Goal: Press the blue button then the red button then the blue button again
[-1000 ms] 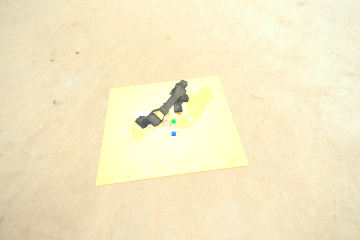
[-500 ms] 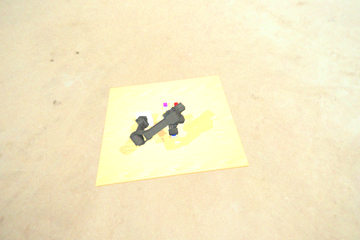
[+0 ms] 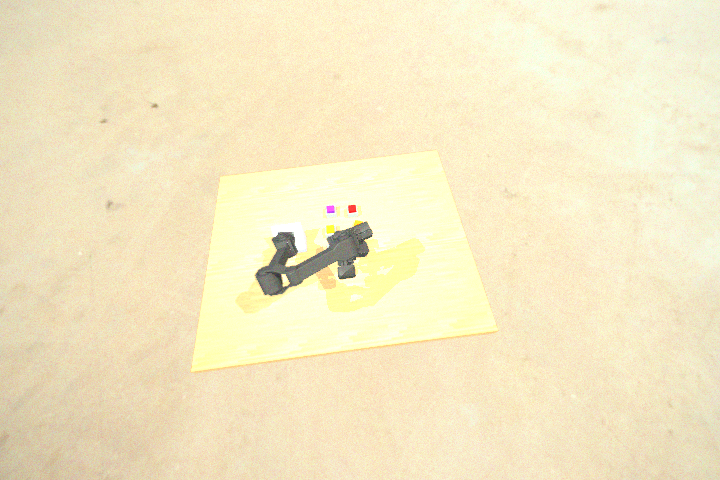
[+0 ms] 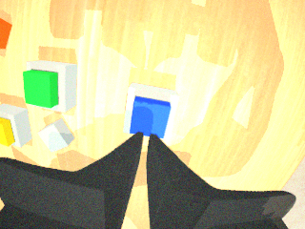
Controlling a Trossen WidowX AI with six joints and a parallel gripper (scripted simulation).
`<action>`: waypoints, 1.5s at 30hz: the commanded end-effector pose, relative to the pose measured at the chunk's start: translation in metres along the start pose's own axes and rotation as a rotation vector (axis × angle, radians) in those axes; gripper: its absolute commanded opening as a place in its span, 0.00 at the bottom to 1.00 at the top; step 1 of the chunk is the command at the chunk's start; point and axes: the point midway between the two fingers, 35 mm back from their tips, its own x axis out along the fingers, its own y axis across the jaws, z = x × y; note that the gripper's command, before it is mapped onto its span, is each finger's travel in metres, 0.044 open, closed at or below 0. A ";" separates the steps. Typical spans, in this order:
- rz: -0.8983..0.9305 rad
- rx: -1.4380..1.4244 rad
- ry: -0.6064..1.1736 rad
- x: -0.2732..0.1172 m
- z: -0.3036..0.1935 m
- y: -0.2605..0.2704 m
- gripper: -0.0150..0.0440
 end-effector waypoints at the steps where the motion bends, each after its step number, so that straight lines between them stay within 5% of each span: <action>1: -0.004 0.008 -0.007 0.007 0.000 -0.002 0.29; 23: -0.006 0.009 -0.008 0.039 0.000 -0.003 0.29; 41: -0.006 0.009 -0.008 0.039 0.000 -0.003 0.29; 45: -0.002 0.009 -0.008 0.013 0.000 -0.002 0.29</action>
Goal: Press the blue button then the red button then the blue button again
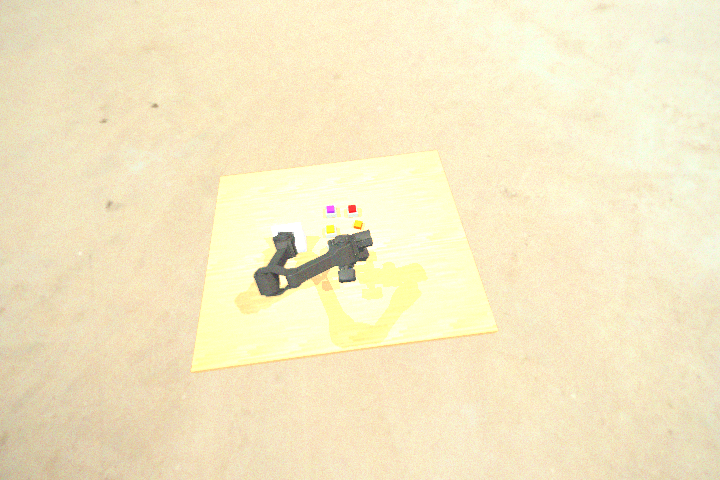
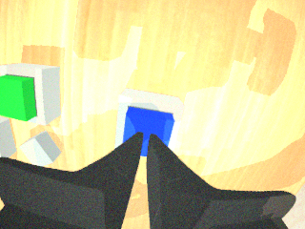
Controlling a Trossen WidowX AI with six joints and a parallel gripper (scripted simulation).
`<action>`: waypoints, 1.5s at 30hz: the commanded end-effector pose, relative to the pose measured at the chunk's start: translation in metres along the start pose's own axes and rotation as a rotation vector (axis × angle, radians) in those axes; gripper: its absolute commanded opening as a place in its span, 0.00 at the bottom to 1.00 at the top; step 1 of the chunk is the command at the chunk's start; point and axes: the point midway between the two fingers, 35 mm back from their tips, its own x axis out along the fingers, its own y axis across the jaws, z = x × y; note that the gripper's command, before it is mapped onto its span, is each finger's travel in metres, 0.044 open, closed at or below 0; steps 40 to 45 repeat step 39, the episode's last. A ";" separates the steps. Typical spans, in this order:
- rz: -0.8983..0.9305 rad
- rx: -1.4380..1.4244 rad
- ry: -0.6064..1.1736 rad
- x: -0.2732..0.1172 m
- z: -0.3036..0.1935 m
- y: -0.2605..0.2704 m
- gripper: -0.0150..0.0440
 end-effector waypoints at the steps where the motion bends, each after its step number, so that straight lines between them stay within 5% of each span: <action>1: -0.001 0.000 0.000 -0.023 0.000 0.000 0.29; 5: -0.001 -0.001 0.000 -0.025 0.000 0.000 0.29; 20: 0.076 -0.017 -0.011 -0.081 0.057 0.186 0.93; 32: 0.022 0.002 -0.002 -0.092 0.005 0.343 0.93; 45: 0.021 0.003 -0.002 -0.092 0.004 0.345 0.93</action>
